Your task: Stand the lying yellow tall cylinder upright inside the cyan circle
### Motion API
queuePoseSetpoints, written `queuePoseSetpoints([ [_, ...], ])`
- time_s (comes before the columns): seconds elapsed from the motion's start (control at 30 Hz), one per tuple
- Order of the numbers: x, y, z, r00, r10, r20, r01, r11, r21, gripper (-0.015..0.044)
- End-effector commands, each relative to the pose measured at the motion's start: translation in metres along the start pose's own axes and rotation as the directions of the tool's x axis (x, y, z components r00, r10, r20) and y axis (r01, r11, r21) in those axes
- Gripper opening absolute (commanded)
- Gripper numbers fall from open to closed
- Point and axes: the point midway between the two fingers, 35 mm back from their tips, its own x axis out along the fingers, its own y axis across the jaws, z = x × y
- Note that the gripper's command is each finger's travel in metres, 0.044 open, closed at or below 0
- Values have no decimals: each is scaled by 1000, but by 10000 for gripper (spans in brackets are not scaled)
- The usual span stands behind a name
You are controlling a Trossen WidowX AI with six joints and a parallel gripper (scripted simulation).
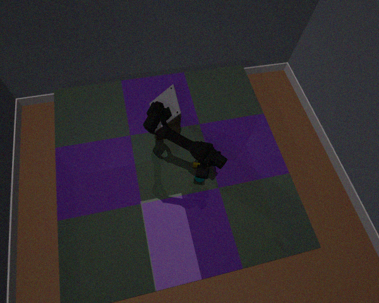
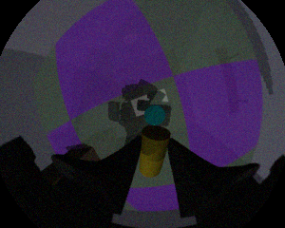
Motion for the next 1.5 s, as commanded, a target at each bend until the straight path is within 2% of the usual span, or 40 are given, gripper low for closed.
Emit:
queuePoseSetpoints([
  [0.0,5,3,-1,999,30,19,-30,1000,-4,105],
  [1.47,32,13,4,935,214,283,-217,976,-20,105],
])
